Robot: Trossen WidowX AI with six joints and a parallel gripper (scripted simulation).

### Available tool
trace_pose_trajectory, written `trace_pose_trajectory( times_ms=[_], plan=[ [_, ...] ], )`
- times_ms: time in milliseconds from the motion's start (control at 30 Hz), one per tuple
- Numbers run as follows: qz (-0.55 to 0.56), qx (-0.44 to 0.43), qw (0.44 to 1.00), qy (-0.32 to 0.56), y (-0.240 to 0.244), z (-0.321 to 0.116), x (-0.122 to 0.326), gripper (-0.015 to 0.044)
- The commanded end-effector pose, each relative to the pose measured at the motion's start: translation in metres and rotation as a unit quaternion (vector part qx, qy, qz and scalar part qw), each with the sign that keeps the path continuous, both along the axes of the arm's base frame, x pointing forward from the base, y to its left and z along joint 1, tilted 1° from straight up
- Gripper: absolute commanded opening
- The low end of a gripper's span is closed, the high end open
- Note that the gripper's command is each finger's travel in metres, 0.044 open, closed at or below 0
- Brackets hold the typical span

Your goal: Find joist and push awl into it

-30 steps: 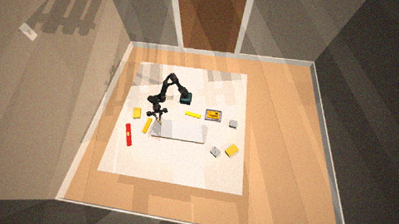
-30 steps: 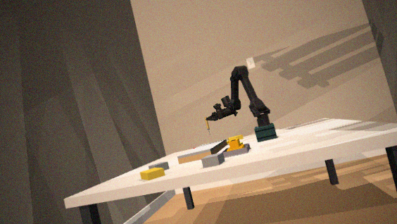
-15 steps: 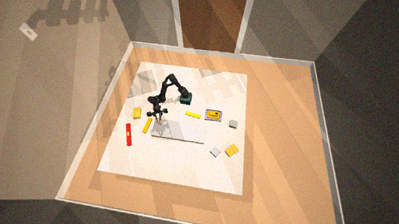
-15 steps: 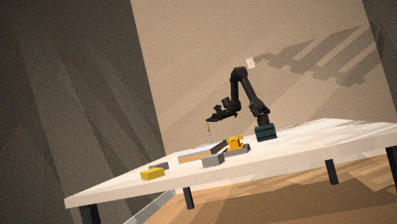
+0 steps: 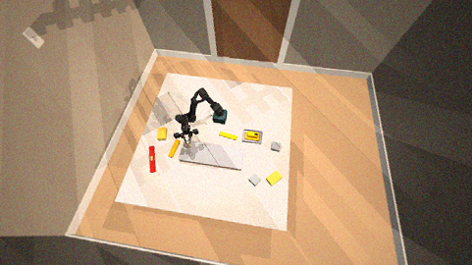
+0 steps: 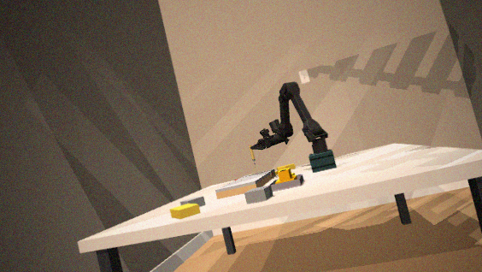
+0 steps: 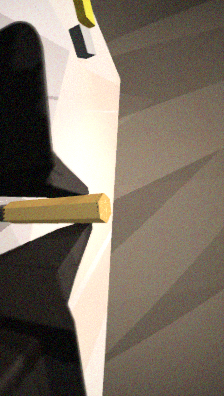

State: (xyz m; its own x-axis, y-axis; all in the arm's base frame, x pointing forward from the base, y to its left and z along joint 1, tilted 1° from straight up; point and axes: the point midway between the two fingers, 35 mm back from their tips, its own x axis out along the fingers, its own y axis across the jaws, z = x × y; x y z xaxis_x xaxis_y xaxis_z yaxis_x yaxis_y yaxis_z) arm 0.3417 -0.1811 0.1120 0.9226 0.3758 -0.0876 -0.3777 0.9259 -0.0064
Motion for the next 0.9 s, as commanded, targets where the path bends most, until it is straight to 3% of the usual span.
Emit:
trace_pose_trajectory(
  times_ms=[0, 867],
  plan=[
    [-0.001, 0.003, 1.000, 0.002, 0.000, -0.004, 0.000, 0.0000],
    [-0.001, 0.003, 1.000, 0.002, 0.001, -0.021, 0.000, 0.0000]
  ],
)
